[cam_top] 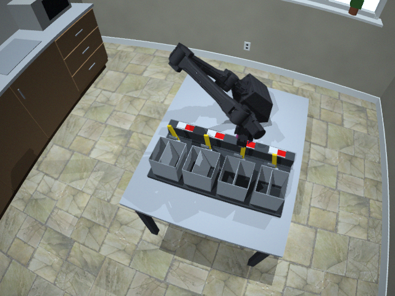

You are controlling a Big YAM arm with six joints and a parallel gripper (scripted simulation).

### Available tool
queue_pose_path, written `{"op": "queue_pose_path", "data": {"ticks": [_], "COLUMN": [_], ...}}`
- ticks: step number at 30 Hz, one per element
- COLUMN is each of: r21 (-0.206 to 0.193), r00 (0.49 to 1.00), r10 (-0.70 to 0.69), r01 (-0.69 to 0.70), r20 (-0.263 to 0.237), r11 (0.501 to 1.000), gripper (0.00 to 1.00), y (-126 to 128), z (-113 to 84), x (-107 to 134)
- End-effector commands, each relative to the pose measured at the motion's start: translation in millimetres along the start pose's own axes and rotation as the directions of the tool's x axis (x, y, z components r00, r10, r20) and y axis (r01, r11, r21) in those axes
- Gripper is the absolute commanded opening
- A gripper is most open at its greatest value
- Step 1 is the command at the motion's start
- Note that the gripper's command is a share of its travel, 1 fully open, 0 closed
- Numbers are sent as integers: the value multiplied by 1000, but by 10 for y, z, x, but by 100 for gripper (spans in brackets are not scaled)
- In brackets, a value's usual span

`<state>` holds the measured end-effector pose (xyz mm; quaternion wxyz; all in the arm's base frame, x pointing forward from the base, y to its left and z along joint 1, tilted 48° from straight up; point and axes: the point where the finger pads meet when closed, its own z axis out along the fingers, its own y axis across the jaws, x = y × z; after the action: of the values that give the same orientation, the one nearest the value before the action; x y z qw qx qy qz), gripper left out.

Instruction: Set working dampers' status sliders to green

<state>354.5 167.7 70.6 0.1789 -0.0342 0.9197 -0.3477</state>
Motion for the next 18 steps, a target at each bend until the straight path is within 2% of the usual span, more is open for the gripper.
{"op": "queue_pose_path", "data": {"ticks": [1, 7, 18], "r21": [11, 12, 12], "r00": [1000, 1000, 1000], "r10": [-3, -4, -4], "r01": [4, 4, 4], "r20": [-15, -14, -15], "r11": [1000, 1000, 1000], "gripper": [36, 36, 36], "y": [-19, -21, -23], "z": [134, 188, 401], "x": [3, 3, 10]}}
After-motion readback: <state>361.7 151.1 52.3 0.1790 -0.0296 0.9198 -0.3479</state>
